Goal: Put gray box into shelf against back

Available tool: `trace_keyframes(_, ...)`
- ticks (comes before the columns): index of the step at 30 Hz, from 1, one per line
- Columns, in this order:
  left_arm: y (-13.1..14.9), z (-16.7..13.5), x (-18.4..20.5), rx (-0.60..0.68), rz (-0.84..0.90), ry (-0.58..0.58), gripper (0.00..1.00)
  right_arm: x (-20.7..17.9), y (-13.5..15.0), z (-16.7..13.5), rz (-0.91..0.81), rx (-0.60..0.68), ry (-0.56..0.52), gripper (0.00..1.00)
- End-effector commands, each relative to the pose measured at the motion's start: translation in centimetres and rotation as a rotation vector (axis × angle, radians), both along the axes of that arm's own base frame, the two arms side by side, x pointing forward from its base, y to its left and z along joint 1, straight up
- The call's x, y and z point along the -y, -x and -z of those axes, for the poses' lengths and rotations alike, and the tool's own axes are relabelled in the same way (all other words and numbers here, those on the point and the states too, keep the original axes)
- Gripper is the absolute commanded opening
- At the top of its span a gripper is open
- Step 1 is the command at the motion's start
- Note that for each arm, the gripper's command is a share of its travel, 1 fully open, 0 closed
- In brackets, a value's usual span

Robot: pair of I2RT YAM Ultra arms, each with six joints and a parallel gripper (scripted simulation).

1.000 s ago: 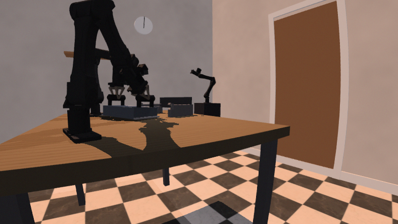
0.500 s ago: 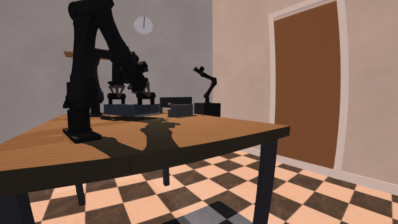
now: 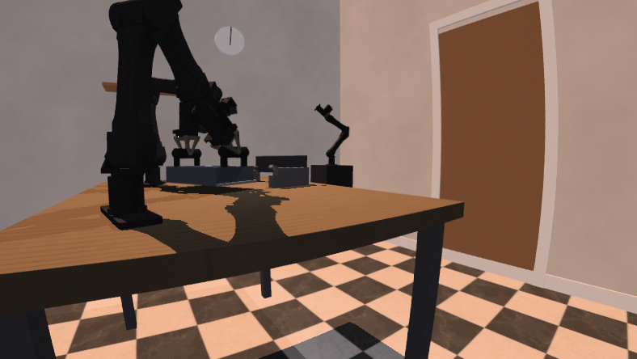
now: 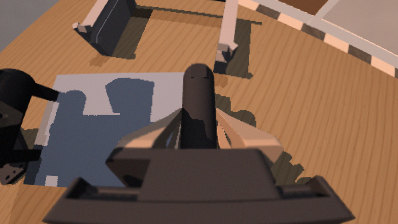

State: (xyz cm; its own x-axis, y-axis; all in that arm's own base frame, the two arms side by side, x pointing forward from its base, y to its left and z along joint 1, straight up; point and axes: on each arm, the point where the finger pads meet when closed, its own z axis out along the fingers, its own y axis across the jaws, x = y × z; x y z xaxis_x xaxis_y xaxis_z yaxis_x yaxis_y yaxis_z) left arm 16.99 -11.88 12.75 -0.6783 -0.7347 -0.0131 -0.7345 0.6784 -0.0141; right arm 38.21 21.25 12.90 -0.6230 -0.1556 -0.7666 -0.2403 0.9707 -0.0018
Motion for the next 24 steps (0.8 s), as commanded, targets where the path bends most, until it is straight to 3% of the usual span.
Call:
trace_keyframes(1, -1.6, -3.9, -0.5, 0.131, -0.003, 0.015, 0.16, 0.2, -1.4, -5.4, 0.016, 0.115, -0.032, 0.16)
trace_keyframes(24, -1.6, -6.8, -0.2, 0.11, -0.002, 0.023, 0.16, 0.1, -0.7, -8.8, 0.01, 0.109, -0.037, 0.16)
